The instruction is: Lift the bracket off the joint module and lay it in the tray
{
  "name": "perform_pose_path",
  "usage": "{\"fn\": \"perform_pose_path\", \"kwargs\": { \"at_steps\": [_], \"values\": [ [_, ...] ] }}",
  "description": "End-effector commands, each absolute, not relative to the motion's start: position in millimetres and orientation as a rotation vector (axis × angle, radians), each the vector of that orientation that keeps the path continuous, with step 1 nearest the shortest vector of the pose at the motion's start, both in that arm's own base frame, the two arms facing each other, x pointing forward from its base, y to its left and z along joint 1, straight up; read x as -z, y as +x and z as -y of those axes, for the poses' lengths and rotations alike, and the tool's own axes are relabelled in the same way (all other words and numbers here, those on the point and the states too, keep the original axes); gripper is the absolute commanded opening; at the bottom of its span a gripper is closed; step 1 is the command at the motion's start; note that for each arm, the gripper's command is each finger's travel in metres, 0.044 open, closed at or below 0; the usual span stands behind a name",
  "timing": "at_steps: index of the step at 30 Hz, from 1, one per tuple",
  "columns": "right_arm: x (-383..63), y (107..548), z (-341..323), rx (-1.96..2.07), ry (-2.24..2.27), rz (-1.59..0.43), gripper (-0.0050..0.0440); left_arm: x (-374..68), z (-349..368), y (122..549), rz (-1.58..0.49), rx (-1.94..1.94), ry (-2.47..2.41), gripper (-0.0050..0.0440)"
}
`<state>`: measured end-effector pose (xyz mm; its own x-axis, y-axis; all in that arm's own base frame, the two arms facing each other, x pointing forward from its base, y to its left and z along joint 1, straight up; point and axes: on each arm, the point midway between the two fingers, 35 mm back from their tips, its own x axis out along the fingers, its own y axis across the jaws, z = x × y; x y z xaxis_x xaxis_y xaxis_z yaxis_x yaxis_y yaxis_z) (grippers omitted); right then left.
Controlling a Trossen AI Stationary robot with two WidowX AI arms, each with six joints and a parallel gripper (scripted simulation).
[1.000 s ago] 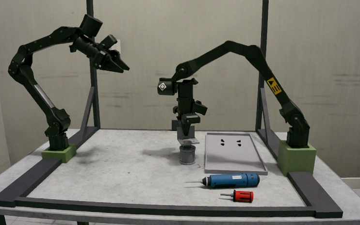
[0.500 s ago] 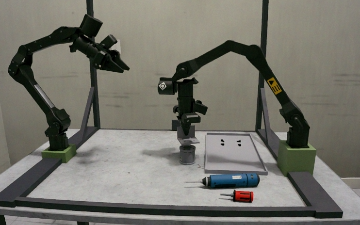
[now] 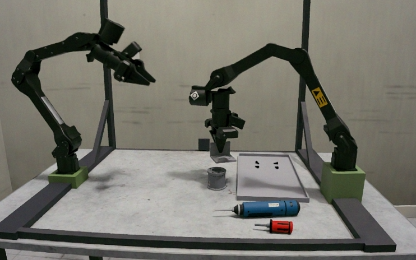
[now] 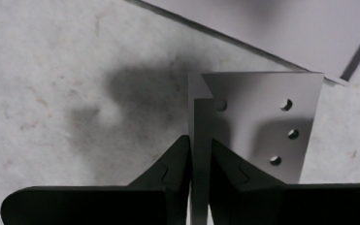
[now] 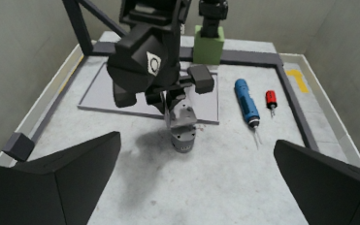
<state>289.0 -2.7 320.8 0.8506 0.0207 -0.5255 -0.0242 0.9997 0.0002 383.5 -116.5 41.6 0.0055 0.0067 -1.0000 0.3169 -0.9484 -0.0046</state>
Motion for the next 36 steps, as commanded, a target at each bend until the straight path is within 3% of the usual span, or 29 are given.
{"fn": "perform_pose_path", "kwargs": {
  "at_steps": [1,9,14,26,36],
  "values": [
    [-312,313,-3,-0.037,-0.011,-0.553,0.0440,-60,128,375,-0.338,1.944,2.107,-0.0050],
    [-265,396,-36,-0.111,-0.030,-0.536,0.0440,-35,171,296,-0.329,1.930,2.084,-0.0050],
    [-237,421,-53,-0.139,-0.037,-0.540,0.0440,-14,183,246,-0.299,1.997,2.069,-0.0050],
    [-229,430,-58,-0.148,-0.040,-0.537,0.0440,2,184,210,-0.286,2.052,2.065,-0.0050],
    [-234,429,-58,-0.151,-0.042,-0.526,0.0440,2,183,211,-0.062,2.159,2.199,-0.0050]
  ]
}}
